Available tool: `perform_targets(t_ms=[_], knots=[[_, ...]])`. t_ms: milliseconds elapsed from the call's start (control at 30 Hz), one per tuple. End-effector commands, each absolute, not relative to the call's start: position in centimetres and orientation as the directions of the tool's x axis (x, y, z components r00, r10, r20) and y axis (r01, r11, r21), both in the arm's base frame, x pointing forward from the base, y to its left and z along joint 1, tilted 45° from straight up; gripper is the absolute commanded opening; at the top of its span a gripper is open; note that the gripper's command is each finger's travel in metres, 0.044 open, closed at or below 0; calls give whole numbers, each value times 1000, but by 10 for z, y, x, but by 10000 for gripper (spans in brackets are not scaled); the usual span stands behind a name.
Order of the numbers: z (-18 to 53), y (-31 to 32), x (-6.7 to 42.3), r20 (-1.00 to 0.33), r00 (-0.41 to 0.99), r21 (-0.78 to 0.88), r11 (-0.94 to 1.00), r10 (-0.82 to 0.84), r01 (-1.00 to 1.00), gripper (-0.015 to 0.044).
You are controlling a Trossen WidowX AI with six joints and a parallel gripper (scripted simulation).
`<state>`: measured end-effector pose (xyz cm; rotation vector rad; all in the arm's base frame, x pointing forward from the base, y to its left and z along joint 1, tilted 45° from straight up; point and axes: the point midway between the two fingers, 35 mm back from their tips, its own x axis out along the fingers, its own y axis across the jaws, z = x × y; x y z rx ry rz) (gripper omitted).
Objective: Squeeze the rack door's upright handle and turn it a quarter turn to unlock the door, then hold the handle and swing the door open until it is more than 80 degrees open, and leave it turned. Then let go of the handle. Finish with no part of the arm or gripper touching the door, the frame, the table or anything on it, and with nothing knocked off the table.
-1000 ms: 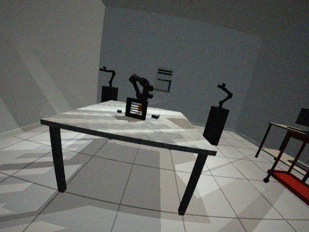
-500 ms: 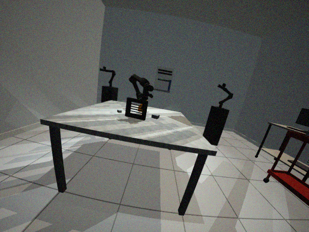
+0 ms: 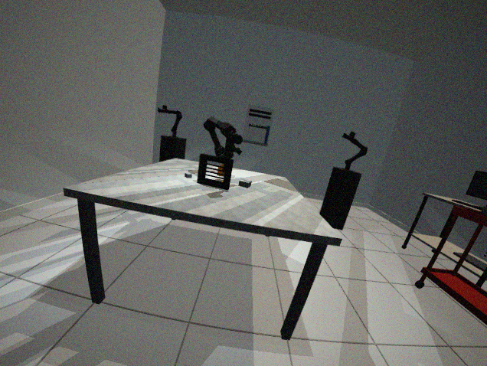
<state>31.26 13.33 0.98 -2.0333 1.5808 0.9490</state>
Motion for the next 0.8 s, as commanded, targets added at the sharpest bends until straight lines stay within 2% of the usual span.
perform_targets(t_ms=[0, 367, 767], knots=[[10, 130, 317, -712, 140, -6, -193, -688, -981, 289], [11, 130, 317, -712, 140, -369, 197, -688, -908, 289], [10, 130, 317, -712, 140, -641, 554, -688, -531, 289]])
